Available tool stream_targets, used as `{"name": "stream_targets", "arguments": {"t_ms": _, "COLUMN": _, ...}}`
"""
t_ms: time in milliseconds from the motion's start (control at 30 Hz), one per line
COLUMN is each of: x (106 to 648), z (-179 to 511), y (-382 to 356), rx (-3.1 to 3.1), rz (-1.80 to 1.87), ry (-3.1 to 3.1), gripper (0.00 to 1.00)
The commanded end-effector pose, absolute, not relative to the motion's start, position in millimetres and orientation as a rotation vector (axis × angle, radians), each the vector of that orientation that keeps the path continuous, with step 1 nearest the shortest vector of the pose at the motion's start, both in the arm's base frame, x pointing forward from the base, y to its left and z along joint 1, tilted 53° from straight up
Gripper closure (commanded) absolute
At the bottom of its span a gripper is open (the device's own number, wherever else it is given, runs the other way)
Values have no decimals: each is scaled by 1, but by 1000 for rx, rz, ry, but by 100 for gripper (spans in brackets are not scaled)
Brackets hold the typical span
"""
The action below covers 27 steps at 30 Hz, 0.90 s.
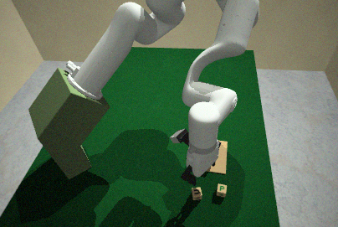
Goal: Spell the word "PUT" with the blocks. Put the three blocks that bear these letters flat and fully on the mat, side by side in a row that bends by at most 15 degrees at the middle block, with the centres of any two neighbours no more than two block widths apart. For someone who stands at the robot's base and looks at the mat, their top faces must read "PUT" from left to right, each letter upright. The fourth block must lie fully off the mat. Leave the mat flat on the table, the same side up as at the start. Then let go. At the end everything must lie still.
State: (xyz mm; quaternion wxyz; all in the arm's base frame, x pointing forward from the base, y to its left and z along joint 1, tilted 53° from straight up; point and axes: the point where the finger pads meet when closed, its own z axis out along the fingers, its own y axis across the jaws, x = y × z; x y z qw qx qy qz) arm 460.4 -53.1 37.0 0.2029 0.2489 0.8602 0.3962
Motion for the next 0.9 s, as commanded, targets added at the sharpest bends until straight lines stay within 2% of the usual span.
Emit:
{"name": "stream_targets", "arguments": {"t_ms": 0, "x": 461, "z": 34, "y": -58, "rx": 871, "rz": 1160, "ry": 2390, "gripper": 0}}
{"name": "stream_targets", "arguments": {"t_ms": 867, "x": 461, "z": 17, "y": -72, "rx": 1590, "rz": 1340, "ry": 2207, "gripper": 0}}
